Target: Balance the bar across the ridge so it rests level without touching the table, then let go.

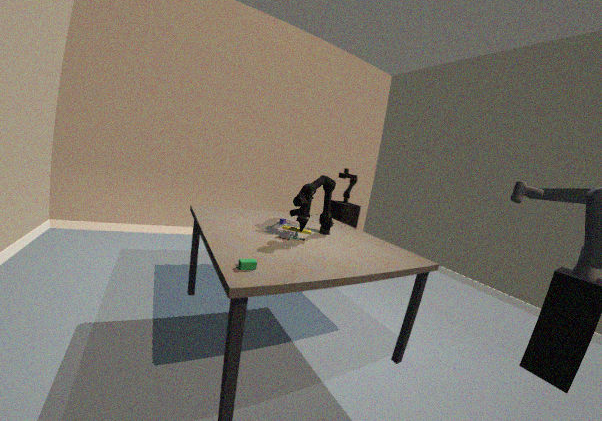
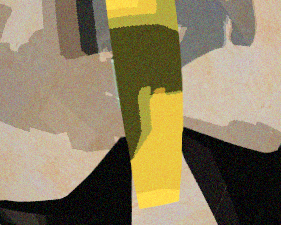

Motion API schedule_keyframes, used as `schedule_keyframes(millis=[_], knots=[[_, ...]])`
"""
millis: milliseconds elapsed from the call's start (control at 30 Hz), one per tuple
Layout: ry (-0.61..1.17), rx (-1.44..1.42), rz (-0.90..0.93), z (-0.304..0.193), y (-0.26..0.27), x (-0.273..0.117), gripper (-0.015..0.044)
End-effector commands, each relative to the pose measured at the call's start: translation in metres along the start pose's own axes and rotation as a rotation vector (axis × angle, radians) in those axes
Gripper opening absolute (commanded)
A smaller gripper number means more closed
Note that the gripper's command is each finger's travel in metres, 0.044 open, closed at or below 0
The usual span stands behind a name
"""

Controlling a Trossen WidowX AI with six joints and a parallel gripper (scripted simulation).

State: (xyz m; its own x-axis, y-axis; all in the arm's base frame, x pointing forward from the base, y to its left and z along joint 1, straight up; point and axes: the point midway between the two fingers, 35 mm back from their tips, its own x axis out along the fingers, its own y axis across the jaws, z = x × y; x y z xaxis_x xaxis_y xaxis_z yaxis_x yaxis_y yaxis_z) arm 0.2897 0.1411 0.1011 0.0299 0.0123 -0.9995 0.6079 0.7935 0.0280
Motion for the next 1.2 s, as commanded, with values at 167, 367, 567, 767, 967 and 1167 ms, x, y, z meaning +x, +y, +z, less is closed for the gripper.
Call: schedule_keyframes(millis=[167, 367, 567, 767, 967, 1167], knots=[[0.000, 0.000, 0.000, 0.0000, 0.0000, 0.0000, 0.0000], [0.000, 0.000, 0.000, 0.0000, 0.0000, 0.0000, 0.0000], [0.000, 0.000, 0.000, 0.0000, 0.0000, 0.0000, 0.0157], [0.000, 0.000, 0.000, 0.0000, 0.0000, 0.0000, 0.0167], [0.000, 0.000, 0.000, 0.0000, 0.0000, 0.0000, 0.0167], [0.000, 0.000, 0.000, 0.0000, 0.0000, 0.0000, 0.0168]])
